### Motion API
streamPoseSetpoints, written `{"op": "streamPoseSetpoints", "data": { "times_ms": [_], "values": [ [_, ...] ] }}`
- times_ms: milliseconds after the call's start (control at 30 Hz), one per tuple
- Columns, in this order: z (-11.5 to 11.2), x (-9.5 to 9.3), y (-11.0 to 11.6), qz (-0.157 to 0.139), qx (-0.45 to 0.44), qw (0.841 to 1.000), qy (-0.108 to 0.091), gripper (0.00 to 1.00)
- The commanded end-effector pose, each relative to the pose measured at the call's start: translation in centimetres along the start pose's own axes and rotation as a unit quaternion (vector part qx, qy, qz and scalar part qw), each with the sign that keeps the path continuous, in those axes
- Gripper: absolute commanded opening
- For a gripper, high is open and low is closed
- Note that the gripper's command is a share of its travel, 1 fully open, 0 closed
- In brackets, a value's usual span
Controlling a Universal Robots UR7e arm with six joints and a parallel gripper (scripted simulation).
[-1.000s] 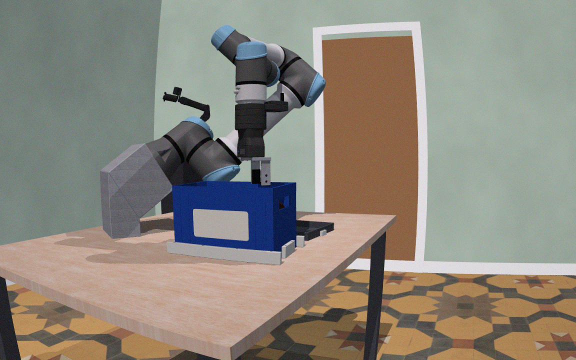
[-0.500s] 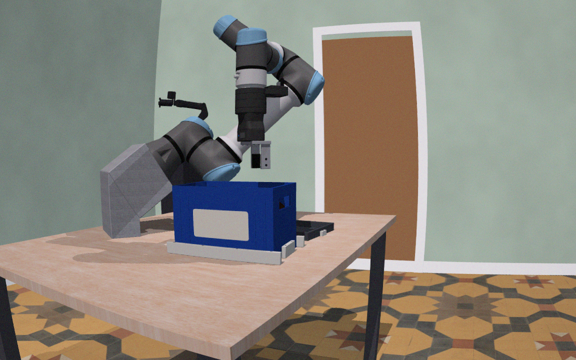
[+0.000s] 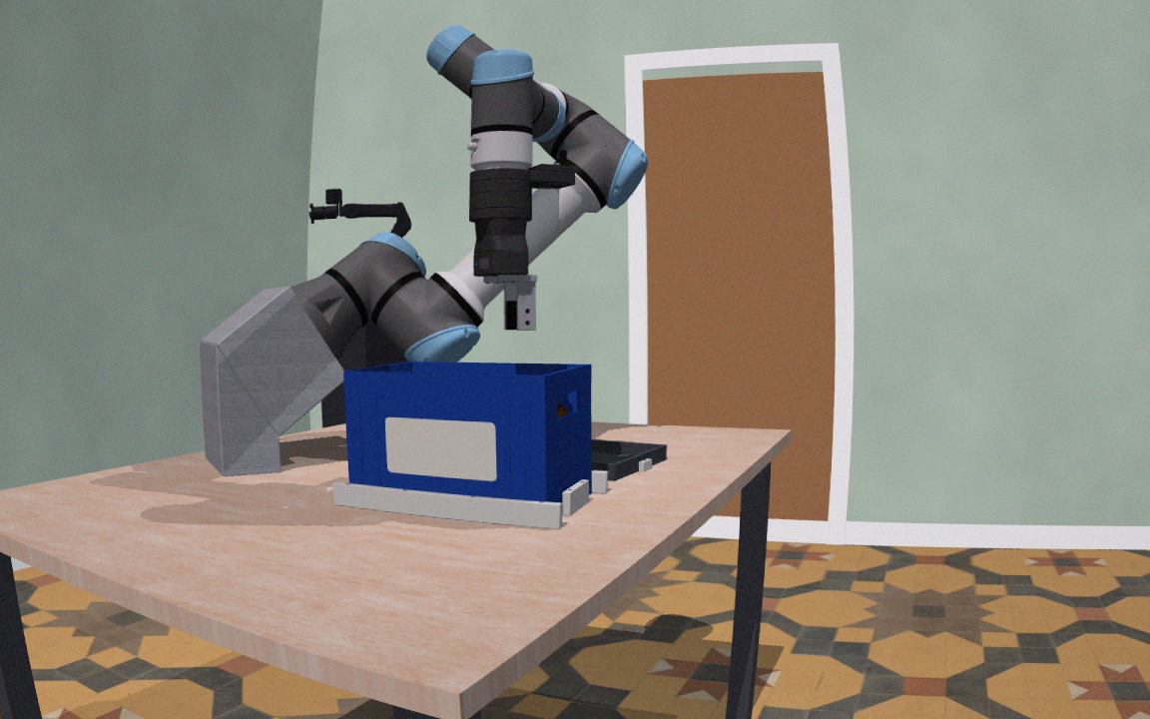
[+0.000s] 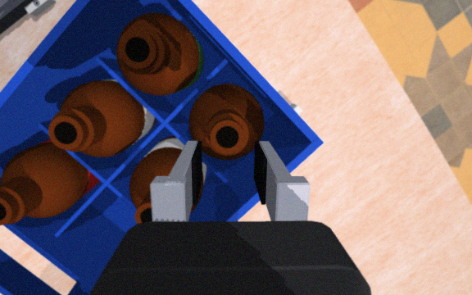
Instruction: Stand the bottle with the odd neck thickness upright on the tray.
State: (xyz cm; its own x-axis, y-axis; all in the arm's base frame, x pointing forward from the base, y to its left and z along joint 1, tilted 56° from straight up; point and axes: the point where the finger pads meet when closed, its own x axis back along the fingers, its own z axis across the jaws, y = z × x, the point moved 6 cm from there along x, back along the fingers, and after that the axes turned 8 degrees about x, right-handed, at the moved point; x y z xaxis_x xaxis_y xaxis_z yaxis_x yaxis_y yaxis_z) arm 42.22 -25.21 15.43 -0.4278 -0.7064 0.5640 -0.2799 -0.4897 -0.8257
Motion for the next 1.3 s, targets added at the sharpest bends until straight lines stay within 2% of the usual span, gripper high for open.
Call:
{"op": "streamPoseSetpoints", "data": {
  "times_ms": [0, 967, 1067, 1267],
  "values": [
    [0.0, 0.1, 0.0, 0.000, 0.000, 1.000, 0.001, 0.00],
    [-0.1, 0.1, -0.1, 0.000, 0.000, 1.000, 0.001, 0.00],
    [-1.1, 0.2, -1.6, 0.000, 0.000, 1.000, 0.001, 0.00],
    [-4.7, 0.1, -6.2, 0.000, 0.000, 1.000, 0.001, 0.00]
  ]
}}
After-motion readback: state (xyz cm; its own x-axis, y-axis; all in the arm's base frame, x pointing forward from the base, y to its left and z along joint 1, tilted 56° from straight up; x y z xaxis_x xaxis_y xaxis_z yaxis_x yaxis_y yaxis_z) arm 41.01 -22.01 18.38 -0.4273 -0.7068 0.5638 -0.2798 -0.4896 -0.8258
